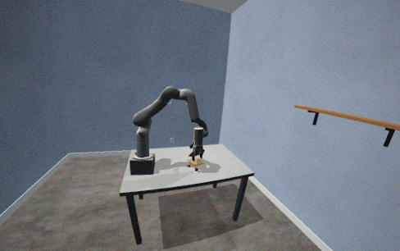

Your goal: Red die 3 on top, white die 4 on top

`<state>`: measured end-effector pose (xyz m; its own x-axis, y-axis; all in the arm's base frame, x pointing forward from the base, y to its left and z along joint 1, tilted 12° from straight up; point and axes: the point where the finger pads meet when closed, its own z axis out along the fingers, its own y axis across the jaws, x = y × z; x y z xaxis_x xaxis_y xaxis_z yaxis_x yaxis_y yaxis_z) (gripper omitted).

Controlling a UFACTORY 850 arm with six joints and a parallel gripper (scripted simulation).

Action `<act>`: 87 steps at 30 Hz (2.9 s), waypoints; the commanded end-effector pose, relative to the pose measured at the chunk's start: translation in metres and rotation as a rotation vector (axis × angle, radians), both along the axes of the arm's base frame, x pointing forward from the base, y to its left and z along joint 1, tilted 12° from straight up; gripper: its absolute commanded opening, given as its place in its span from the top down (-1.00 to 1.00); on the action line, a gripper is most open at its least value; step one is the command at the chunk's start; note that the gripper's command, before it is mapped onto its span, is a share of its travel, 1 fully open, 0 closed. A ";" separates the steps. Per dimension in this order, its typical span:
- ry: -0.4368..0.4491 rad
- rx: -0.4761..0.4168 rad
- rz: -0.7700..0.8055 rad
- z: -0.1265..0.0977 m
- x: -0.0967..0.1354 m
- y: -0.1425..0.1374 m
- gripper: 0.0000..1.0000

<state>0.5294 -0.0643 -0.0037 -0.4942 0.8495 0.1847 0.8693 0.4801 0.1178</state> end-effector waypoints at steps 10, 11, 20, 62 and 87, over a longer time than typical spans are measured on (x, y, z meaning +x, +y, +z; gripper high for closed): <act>0.114 -0.015 -0.419 -0.006 0.002 0.001 -1.00; 0.120 -0.015 -0.447 -0.006 0.002 0.001 -1.00; 0.181 -0.015 -0.730 -0.011 0.002 0.002 -1.00; 0.422 -0.013 -1.879 -0.029 0.003 0.006 -1.00; 0.438 -0.012 -1.957 -0.030 0.003 0.006 0.17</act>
